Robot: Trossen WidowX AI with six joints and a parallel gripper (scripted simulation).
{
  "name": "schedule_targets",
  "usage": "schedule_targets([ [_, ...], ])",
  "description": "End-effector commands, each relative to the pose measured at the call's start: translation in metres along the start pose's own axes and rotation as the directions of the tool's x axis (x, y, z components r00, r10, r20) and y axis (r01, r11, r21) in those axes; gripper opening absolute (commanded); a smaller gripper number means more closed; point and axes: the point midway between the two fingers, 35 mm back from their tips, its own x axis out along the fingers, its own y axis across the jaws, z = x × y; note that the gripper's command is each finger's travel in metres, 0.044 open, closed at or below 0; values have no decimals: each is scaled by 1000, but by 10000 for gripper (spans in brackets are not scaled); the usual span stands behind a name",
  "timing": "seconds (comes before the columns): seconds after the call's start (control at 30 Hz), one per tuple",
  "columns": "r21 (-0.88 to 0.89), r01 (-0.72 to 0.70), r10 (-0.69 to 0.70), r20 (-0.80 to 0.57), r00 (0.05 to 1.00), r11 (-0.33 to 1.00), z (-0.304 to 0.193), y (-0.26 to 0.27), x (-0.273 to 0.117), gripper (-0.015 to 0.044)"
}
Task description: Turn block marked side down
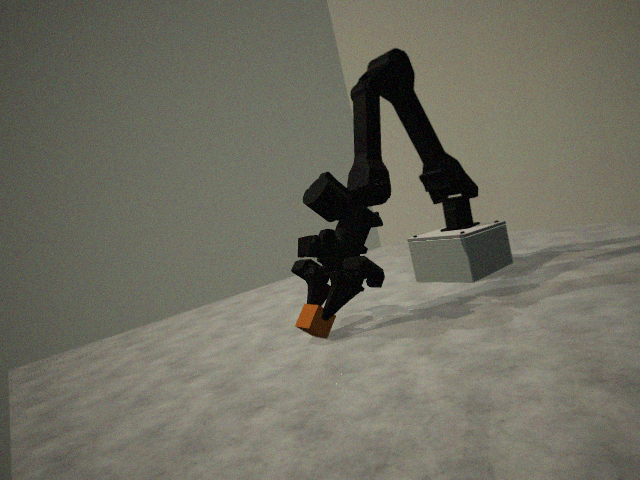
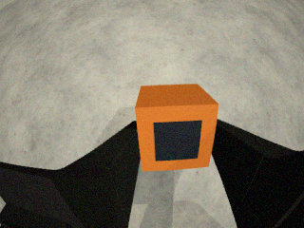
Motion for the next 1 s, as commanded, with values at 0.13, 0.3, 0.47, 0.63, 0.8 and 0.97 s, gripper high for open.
schedule_targets([
  [0.13, 3, 3, -4, 91, 996, 1000, -10, 0, 5, 0],
  [0.3, 4, 3, -4, 162, 987, 1000, -14, 0, 3, 0],
  [0.47, 4, 3, -4, 232, 973, 1000, -17, 0, -2, 0],
  [0.63, 4, 3, -4, 280, 960, 1000, -18, 0, -7, 0],
  [0.8, 4, 3, -4, 305, 952, 1000, -16, 0, -9, 0],
  [0.97, 4, 3, -4, 305, 952, 1000, -16, 0, -9, 0],
])
